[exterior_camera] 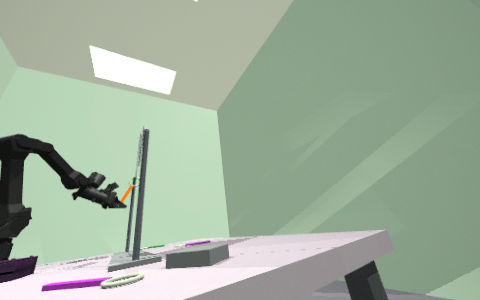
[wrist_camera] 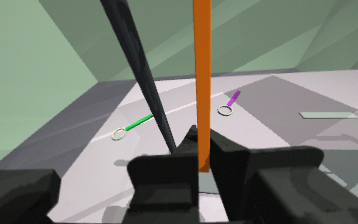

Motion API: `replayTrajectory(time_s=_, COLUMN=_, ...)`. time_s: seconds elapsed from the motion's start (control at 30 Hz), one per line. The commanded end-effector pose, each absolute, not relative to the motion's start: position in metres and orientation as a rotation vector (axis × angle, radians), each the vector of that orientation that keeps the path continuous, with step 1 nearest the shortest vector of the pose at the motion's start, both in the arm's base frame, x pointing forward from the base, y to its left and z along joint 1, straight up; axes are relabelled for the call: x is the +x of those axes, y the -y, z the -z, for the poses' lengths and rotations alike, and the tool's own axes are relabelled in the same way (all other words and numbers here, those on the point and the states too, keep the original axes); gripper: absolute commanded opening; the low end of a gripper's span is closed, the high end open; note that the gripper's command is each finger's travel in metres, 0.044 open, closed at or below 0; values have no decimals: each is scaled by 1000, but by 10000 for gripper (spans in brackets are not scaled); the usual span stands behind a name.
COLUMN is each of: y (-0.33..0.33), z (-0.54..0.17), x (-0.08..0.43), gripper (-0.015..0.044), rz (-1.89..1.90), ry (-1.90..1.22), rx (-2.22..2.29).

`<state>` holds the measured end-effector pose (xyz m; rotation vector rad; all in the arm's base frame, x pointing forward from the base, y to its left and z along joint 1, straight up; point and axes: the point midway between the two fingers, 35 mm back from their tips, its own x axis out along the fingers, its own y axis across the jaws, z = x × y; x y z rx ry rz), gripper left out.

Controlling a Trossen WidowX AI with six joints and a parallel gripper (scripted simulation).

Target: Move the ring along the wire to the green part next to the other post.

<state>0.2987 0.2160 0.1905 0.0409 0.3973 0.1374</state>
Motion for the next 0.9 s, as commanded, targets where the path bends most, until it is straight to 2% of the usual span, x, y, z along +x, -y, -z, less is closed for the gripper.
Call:
replayTrajectory(time_s=0.0, y=-215, z=-190, x=299, gripper=-150, rz=-132, ry=-397, rx=43)
replayTrajectory(time_s=0.03, y=-215, z=-190, x=299, gripper=-150, rz=-132, ry=-397, rx=43)
replayTrajectory(time_s=0.43, y=-216, z=-191, x=297, gripper=160, rz=-137, ry=-398, rx=41)
replayTrajectory(time_s=0.87, y=-209, z=-209, x=253, gripper=160, rz=-132, ry=-400, rx=43)
